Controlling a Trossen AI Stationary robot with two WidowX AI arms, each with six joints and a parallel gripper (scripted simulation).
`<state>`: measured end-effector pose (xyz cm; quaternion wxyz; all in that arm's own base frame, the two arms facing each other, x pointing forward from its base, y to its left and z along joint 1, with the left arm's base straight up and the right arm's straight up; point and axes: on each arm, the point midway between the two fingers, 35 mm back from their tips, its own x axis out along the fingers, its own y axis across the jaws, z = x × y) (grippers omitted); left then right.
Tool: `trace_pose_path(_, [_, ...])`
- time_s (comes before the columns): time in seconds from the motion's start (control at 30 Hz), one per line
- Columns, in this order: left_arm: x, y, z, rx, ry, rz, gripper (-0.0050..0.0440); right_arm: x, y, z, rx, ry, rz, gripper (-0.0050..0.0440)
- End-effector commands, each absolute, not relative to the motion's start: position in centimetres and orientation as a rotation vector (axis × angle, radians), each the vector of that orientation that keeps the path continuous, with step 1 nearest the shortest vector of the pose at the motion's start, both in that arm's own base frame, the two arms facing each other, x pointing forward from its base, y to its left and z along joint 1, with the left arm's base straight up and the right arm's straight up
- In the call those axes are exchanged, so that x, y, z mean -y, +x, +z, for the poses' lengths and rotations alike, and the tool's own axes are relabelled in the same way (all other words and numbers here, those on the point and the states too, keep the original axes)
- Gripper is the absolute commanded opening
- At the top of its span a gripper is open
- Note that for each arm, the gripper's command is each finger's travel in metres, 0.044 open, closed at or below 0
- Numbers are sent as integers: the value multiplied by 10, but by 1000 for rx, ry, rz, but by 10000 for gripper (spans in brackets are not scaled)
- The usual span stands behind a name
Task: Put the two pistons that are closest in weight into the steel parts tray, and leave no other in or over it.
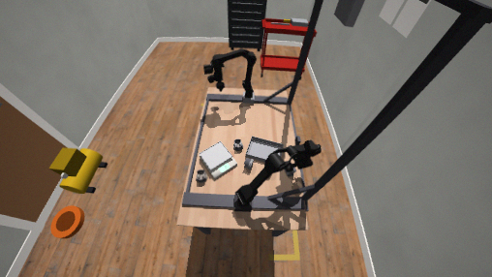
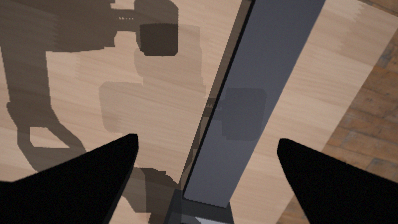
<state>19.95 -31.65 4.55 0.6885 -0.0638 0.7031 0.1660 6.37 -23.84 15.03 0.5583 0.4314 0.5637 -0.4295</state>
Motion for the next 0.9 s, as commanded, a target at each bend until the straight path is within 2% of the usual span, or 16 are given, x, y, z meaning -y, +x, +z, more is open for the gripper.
trace_pose_path(0.0, [318,202,47,-1568,-160,355,378,243,65,159,-1302,1000,-1024,400])
trace_pose_path(0.87, [313,201,7,-1567,-160,356,378,243,65,159,-1302,1000,-1024,400])
